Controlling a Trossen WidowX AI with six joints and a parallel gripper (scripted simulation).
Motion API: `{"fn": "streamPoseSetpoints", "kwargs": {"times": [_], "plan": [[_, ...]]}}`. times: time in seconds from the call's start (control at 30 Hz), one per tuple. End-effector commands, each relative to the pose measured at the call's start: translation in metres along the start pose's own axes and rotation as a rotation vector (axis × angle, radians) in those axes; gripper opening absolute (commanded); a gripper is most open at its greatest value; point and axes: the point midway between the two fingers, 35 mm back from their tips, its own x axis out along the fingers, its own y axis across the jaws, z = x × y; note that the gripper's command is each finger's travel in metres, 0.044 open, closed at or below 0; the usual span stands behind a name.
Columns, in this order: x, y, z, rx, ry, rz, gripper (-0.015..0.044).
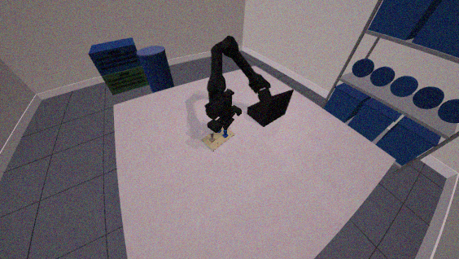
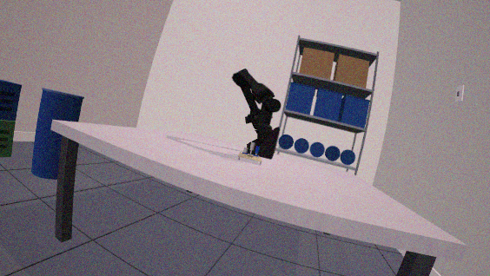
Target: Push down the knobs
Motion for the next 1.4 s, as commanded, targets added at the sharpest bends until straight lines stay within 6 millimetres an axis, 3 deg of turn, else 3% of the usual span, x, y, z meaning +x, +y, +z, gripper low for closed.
{"fn": "streamPoseSetpoints", "kwargs": {"times": [0.0, 0.2, 0.47, 0.6, 0.73, 1.37], "plan": [[-0.006, 0.001, 0.000, 0.006, 0.003, -0.001, 0.0000], [-0.015, 0.000, 0.000, 0.006, 0.003, -0.001, 0.0000], [-0.009, -0.002, -0.001, -0.004, -0.001, -0.007, 0.0210], [-0.015, -0.002, -0.003, -0.079, 0.033, 0.007, 0.0105], [-0.020, 0.006, -0.001, 0.046, 0.033, 0.005, 0.0000], [-0.041, 0.042, 0.016, 0.709, 0.018, -0.002, 0.0000]]}}
